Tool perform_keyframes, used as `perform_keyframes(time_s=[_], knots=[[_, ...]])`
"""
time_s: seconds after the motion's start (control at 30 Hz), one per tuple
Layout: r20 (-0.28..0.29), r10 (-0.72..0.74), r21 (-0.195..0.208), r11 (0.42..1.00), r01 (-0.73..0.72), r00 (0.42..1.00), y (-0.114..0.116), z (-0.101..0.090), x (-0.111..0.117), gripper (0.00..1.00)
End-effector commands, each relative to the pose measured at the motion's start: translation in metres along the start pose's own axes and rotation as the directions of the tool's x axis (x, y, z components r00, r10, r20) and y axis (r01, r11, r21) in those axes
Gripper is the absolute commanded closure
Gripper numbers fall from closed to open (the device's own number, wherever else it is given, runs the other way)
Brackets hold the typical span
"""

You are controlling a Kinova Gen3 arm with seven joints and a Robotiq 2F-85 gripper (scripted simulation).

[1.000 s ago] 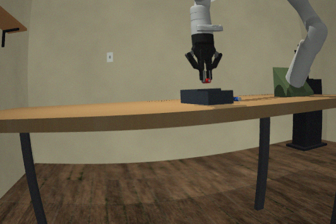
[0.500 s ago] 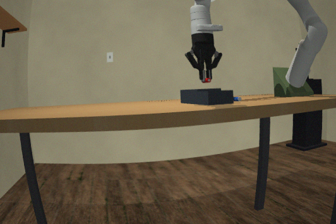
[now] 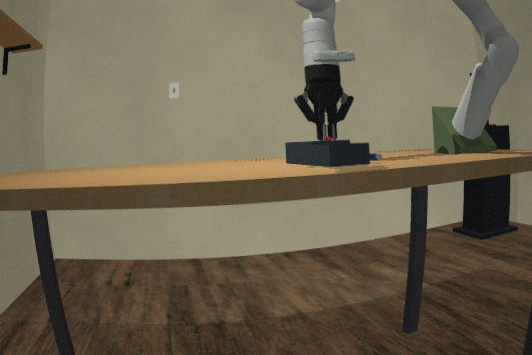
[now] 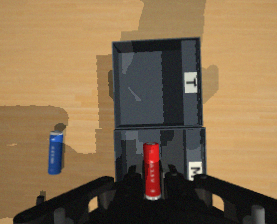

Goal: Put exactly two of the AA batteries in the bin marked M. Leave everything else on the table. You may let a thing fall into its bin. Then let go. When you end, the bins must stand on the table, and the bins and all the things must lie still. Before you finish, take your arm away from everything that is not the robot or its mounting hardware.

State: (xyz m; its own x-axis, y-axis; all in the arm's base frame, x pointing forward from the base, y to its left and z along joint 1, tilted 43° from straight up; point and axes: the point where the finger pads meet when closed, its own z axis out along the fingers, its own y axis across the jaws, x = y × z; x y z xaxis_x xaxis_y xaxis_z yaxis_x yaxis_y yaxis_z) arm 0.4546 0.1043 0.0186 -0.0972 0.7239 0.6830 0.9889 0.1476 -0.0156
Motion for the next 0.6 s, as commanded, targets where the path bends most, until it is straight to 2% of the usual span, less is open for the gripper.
perform_keyframes(time_s=[0.0, 0.4, 0.57], knots=[[0.006, 0.005, -0.003, 1.0, -0.005, 1.0, 0.0, 0.0, -0.004, 0.91], [0.006, 0.005, -0.003, 1.0, -0.005, 1.0, 0.0, 0.023, -0.004, 0.91], [0.006, 0.005, -0.003, 1.0, -0.005, 1.0, 0.0, 0.023, -0.004, 0.91]])
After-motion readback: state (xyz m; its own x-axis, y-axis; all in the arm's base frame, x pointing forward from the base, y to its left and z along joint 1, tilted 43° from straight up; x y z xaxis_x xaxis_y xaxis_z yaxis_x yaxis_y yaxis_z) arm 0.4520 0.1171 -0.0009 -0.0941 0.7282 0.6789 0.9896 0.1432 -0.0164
